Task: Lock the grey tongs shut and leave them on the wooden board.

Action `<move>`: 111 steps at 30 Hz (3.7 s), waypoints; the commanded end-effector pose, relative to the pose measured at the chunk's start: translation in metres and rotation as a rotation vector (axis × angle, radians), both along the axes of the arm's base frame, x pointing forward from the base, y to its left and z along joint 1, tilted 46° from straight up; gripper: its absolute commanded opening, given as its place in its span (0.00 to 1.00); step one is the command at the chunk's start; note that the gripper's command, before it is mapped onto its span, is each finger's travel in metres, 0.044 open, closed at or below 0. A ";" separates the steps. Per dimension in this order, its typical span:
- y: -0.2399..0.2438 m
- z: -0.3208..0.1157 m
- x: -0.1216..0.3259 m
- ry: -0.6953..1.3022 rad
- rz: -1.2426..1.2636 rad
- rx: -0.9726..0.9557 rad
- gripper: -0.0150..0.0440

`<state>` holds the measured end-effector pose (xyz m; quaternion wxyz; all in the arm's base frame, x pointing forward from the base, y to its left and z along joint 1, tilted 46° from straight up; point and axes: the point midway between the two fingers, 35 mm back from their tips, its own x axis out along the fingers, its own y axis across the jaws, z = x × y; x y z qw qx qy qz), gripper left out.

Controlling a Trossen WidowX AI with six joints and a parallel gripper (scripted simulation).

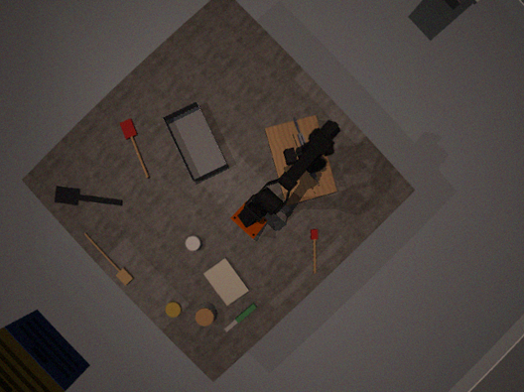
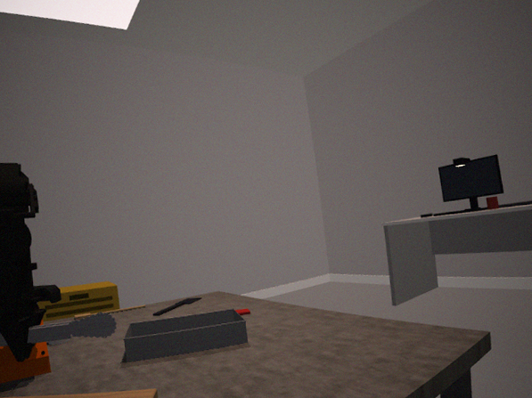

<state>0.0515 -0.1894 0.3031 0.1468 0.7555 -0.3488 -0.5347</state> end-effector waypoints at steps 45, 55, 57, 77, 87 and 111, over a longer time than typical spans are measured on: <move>0.023 -0.042 -0.002 -0.341 0.148 0.152 0.00; 0.024 -0.039 -0.002 -0.457 0.221 0.063 0.00; 0.023 -0.038 -0.002 -0.480 0.230 0.036 0.00; 0.015 -0.009 -0.024 -0.644 0.223 -0.359 0.00; 0.015 -0.008 -0.025 -0.646 0.220 -0.375 0.00; 0.015 -0.008 -0.025 -0.646 0.220 -0.375 0.00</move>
